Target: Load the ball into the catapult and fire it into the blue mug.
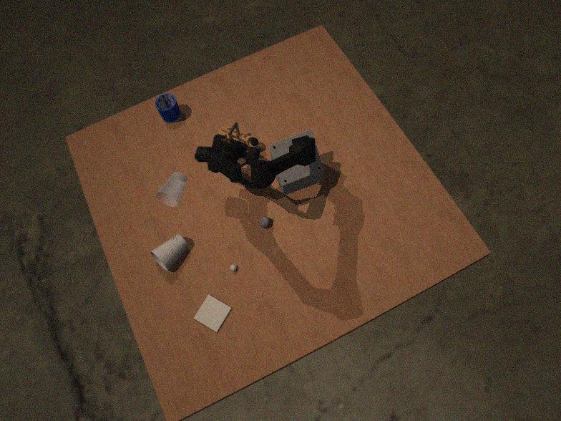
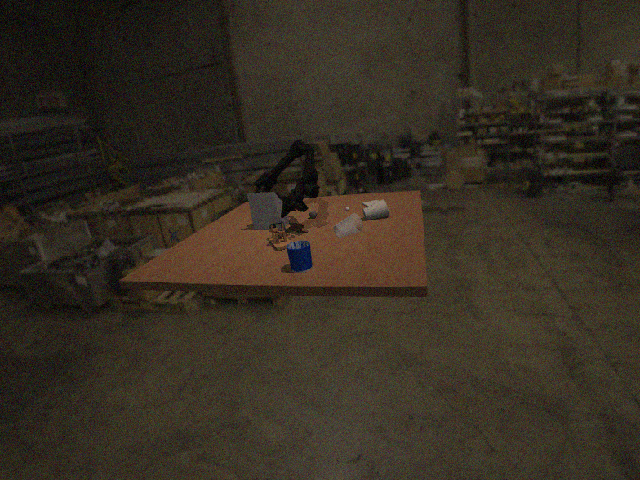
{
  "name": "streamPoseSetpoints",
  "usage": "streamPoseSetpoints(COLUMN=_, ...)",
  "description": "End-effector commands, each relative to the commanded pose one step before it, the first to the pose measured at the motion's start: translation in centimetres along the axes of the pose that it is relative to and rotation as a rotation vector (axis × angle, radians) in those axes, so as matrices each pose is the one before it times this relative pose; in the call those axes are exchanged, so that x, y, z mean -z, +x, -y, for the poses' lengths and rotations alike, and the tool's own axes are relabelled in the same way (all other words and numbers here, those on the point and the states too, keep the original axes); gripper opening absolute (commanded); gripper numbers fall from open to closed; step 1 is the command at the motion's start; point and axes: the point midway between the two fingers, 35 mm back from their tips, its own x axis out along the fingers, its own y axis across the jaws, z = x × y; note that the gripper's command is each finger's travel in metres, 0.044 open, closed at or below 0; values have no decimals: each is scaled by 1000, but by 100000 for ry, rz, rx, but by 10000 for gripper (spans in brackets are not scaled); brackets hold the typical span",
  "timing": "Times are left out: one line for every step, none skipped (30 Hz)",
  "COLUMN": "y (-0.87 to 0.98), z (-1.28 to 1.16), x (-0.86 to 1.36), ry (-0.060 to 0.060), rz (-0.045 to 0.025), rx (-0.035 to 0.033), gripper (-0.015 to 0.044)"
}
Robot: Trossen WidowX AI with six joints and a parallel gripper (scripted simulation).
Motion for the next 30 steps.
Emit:
streamPoseSetpoints(y=579, z=-44, x=-602, ry=106, rz=160, rx=-406, gripper=0)
streamPoseSetpoints(y=119, z=9, x=-119, ry=-3, rz=6, rx=-1, gripper=0)
streamPoseSetpoints(y=119, z=8, x=-119, ry=-3, rz=6, rx=-2, gripper=0)
streamPoseSetpoints(y=120, z=7, x=-118, ry=-4, rz=6, rx=-2, gripper=0)
streamPoseSetpoints(y=120, z=7, x=-118, ry=-4, rz=6, rx=-3, gripper=0)
streamPoseSetpoints(y=121, z=6, x=-117, ry=-4, rz=6, rx=-4, gripper=0)
streamPoseSetpoints(y=121, z=5, x=-117, ry=-4, rz=5, rx=-5, gripper=0)
streamPoseSetpoints(y=122, z=4, x=-116, ry=-4, rz=5, rx=-6, gripper=0)
streamPoseSetpoints(y=122, z=3, x=-115, ry=-4, rz=5, rx=-7, gripper=0)
streamPoseSetpoints(y=122, z=3, x=-115, ry=-4, rz=5, rx=-7, gripper=0)
streamPoseSetpoints(y=123, z=2, x=-114, ry=-4, rz=4, rx=-8, gripper=0)
streamPoseSetpoints(y=123, z=1, x=-114, ry=-4, rz=4, rx=-9, gripper=0)
streamPoseSetpoints(y=124, z=0, x=-113, ry=-4, rz=4, rx=-10, gripper=0)
streamPoseSetpoints(y=124, z=-1, x=-113, ry=-4, rz=4, rx=-11, gripper=0)
streamPoseSetpoints(y=124, z=-1, x=-112, ry=-4, rz=3, rx=-12, gripper=0)
streamPoseSetpoints(y=125, z=-2, x=-112, ry=-4, rz=3, rx=-12, gripper=0)
streamPoseSetpoints(y=125, z=-3, x=-111, ry=-4, rz=3, rx=-13, gripper=0)
streamPoseSetpoints(y=126, z=-4, x=-110, ry=-4, rz=3, rx=-14, gripper=0)
streamPoseSetpoints(y=126, z=-5, x=-110, ry=-4, rz=2, rx=-15, gripper=0)
streamPoseSetpoints(y=126, z=-5, x=-109, ry=-4, rz=2, rx=-16, gripper=0)
streamPoseSetpoints(y=127, z=-6, x=-109, ry=-4, rz=2, rx=-17, gripper=0)
streamPoseSetpoints(y=127, z=-7, x=-108, ry=-4, rz=1, rx=-17, gripper=0)
streamPoseSetpoints(y=128, z=-8, x=-107, ry=-4, rz=1, rx=-18, gripper=0)
streamPoseSetpoints(y=128, z=-8, x=-107, ry=-4, rz=1, rx=-19, gripper=0)
streamPoseSetpoints(y=128, z=-9, x=-106, ry=-4, rz=0, rx=-20, gripper=0)
streamPoseSetpoints(y=129, z=-10, x=-106, ry=-4, rz=0, rx=-21, gripper=0)
streamPoseSetpoints(y=129, z=-11, x=-105, ry=-4, rz=0, rx=-21, gripper=0)
streamPoseSetpoints(y=129, z=-11, x=-104, ry=-4, rz=-1, rx=-22, gripper=0)
streamPoseSetpoints(y=130, z=-12, x=-104, ry=-4, rz=-1, rx=-23, gripper=0)
streamPoseSetpoints(y=130, z=-13, x=-103, ry=-4, rz=-1, rx=-24, gripper=0)
